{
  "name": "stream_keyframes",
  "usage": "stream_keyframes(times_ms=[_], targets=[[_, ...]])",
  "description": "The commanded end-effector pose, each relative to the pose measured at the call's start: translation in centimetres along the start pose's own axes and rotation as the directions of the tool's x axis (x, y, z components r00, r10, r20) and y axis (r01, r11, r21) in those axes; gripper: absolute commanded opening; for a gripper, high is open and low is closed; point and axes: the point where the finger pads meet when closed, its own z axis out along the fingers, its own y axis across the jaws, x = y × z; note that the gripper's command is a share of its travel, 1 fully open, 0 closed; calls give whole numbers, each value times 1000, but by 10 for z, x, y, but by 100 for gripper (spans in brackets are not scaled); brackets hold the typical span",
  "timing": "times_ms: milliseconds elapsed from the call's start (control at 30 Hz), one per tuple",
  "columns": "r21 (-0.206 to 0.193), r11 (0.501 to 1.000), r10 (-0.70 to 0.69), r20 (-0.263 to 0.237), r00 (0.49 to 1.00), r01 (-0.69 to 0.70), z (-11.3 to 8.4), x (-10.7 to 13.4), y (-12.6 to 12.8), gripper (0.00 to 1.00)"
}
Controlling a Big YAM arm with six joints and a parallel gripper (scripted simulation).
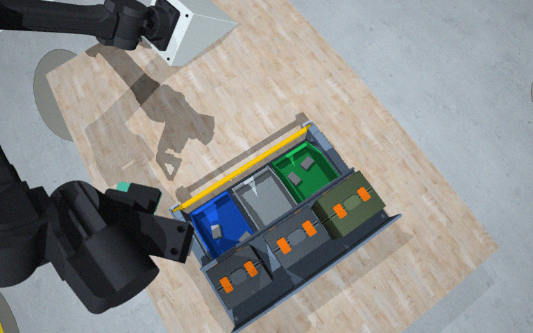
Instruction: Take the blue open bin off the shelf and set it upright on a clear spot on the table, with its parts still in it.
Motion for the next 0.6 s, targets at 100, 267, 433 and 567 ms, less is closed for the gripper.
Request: stream_keyframes(times_ms=[100,267,433,567], targets=[[19,993,-119,54,991,118,-10,-17,29,100],[-8,960,-278,51,959,278,12,-46,73,100],[-19,917,-396,65,916,397,23,-62,109,100],[-17,881,-471,83,878,473,27,-70,132,100]])
